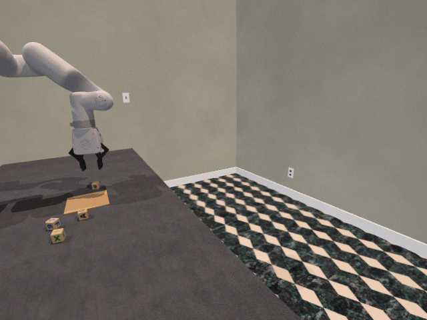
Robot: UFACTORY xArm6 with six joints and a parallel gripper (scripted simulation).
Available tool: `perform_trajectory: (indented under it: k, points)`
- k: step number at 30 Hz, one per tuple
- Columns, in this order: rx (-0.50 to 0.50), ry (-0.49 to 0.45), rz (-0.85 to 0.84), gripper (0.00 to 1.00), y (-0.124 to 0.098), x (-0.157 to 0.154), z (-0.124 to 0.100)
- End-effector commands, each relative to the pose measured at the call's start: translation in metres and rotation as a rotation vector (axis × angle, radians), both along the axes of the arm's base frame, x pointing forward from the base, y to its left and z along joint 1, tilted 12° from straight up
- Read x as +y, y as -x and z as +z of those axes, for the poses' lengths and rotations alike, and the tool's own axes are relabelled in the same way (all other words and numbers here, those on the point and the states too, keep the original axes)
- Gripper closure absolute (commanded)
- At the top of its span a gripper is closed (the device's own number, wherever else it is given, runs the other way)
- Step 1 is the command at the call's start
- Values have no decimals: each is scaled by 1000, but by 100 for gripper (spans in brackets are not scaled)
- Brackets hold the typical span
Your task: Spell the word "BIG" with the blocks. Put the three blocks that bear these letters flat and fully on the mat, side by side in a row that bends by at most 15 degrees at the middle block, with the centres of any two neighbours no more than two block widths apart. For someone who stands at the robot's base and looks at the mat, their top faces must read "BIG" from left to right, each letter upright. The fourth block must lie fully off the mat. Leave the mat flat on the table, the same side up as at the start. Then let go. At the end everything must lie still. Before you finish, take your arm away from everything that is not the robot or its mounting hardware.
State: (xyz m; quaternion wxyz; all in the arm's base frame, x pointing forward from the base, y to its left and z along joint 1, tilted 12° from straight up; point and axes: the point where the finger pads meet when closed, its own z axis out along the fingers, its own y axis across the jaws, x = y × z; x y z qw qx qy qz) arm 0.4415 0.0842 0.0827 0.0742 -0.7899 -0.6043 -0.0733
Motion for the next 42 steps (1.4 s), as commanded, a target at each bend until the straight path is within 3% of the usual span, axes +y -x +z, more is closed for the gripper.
perform_trajectory:
  k: [1, 42]
  points:
    - [-3, 1, -1, 37, -1, 1, 2]
    - [-3, 1, -1, 37, -1, 2, -5]
